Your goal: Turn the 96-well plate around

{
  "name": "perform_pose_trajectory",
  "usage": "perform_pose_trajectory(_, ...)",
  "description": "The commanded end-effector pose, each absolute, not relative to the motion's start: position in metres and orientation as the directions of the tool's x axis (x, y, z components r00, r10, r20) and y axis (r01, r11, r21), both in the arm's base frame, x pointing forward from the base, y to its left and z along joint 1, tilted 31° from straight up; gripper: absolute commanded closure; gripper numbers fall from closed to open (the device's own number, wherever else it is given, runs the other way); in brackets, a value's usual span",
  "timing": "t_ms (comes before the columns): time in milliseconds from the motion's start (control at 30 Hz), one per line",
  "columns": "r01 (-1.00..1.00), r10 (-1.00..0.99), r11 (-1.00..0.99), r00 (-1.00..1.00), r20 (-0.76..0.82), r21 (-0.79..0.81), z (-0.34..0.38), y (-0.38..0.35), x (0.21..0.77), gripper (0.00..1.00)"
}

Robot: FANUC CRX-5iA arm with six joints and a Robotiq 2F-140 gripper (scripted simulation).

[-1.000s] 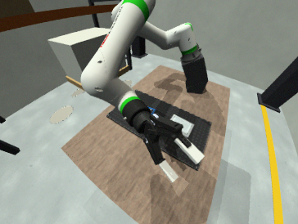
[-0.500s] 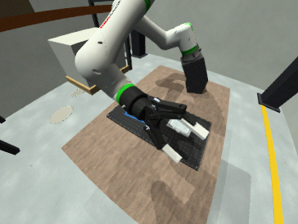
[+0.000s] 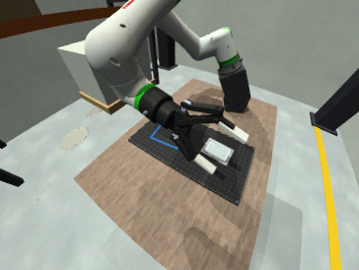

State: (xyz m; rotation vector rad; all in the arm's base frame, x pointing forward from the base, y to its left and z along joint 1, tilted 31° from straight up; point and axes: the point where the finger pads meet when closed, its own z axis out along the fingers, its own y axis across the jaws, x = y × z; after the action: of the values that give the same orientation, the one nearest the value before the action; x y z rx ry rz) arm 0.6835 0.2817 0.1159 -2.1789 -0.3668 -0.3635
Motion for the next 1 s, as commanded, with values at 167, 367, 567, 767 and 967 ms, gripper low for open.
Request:
perform_pose_trajectory(167,0.353,0.199,-0.654,0.934,0.298,-0.669,0.125,0.258,0.653,0.00)
perform_pose_trajectory(367,0.337,0.219,-0.692,0.941,0.259,-0.639,0.130,0.244,0.639,0.00)
perform_pose_trajectory(567,0.333,0.223,-0.701,0.942,0.249,-0.631,0.135,0.231,0.627,0.00)
perform_pose_trajectory(767,0.310,0.237,-0.749,0.951,0.200,-0.585,0.143,0.210,0.610,0.00)
perform_pose_trajectory(967,0.285,0.241,-0.798,0.958,0.153,-0.532,0.150,0.194,0.600,0.00)
